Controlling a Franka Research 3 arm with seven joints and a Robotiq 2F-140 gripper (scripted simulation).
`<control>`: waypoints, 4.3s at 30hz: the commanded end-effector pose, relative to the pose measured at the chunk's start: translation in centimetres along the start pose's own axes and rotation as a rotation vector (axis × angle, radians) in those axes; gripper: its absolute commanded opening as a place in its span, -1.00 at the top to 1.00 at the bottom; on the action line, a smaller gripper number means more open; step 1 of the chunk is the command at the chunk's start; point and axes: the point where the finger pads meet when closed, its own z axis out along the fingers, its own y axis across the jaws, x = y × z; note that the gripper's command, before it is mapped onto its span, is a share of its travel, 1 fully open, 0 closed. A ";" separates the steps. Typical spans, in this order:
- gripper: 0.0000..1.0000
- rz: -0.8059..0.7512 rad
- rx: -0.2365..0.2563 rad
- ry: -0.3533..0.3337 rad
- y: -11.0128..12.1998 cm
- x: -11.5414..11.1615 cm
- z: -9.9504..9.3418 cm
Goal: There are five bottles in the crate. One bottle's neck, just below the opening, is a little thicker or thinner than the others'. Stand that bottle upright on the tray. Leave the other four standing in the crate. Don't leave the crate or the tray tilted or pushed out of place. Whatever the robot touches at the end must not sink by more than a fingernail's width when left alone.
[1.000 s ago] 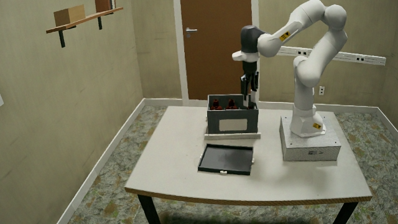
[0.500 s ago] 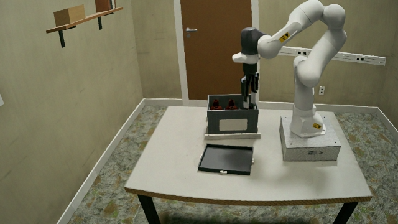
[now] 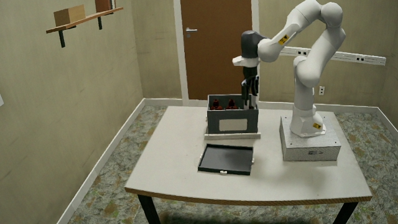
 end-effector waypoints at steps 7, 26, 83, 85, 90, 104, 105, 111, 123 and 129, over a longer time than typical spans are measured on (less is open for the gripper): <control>0.12 -0.002 0.005 0.010 -0.1 0.3 0.9; 0.12 -0.002 0.005 0.010 -0.1 0.3 1.6; 0.80 -0.002 0.005 0.010 -0.1 0.3 1.6; 0.80 -0.002 0.005 0.010 -0.1 0.3 1.6; 0.80 -0.002 0.005 0.010 -0.1 0.3 1.6; 0.80 -0.002 0.005 0.010 -0.1 0.3 1.6; 0.80 -0.002 0.005 0.010 -0.1 0.3 1.6; 0.80 -0.002 0.005 0.010 -0.1 0.3 1.6; 0.80 -0.002 0.005 0.010 -0.1 0.3 1.6; 0.80 -0.002 0.005 0.010 -0.1 0.3 1.6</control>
